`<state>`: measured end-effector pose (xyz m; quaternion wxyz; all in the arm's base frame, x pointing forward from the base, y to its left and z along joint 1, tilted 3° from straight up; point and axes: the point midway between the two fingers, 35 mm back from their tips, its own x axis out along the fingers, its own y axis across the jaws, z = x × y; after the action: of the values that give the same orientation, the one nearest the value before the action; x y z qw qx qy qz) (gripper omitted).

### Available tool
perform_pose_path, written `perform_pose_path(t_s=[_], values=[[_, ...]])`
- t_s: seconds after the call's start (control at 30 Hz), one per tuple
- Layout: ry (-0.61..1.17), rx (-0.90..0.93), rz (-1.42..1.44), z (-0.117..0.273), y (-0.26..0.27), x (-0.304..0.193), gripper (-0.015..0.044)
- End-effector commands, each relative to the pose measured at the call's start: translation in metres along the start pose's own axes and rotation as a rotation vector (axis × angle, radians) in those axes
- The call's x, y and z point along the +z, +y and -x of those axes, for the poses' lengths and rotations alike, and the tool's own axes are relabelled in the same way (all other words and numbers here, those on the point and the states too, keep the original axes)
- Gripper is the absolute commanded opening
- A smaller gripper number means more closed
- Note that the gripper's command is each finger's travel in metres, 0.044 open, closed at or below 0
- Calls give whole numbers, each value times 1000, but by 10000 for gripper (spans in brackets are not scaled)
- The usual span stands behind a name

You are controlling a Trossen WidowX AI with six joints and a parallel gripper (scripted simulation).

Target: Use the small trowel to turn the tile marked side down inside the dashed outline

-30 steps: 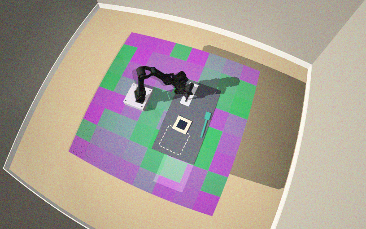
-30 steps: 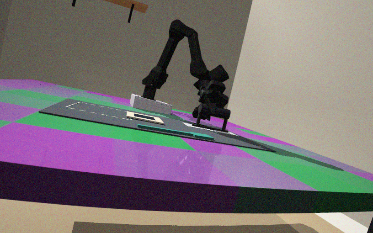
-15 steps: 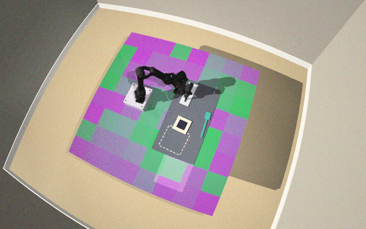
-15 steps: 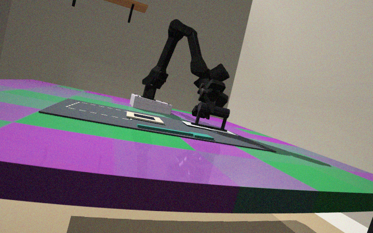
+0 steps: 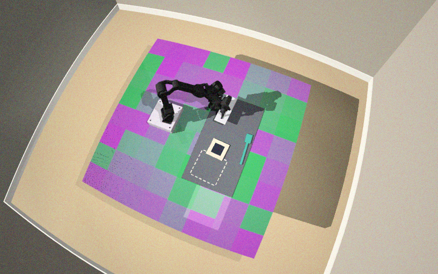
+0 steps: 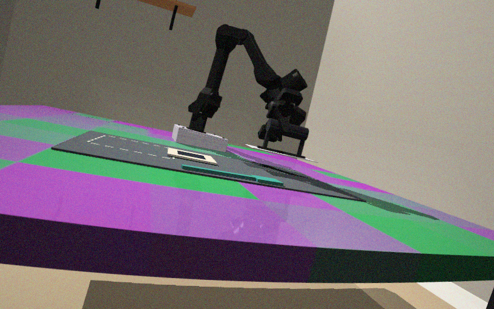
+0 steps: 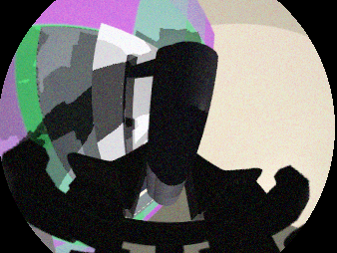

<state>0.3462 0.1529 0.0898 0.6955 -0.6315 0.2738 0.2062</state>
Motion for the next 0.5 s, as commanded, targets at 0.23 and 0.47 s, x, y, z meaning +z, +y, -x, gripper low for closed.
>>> perform_pose_path(t_s=[0.23,0.47], values=[[-15,-1,-31,-13,-14,-19,0],[-24,2,-52,-26,-21,-40,0]])
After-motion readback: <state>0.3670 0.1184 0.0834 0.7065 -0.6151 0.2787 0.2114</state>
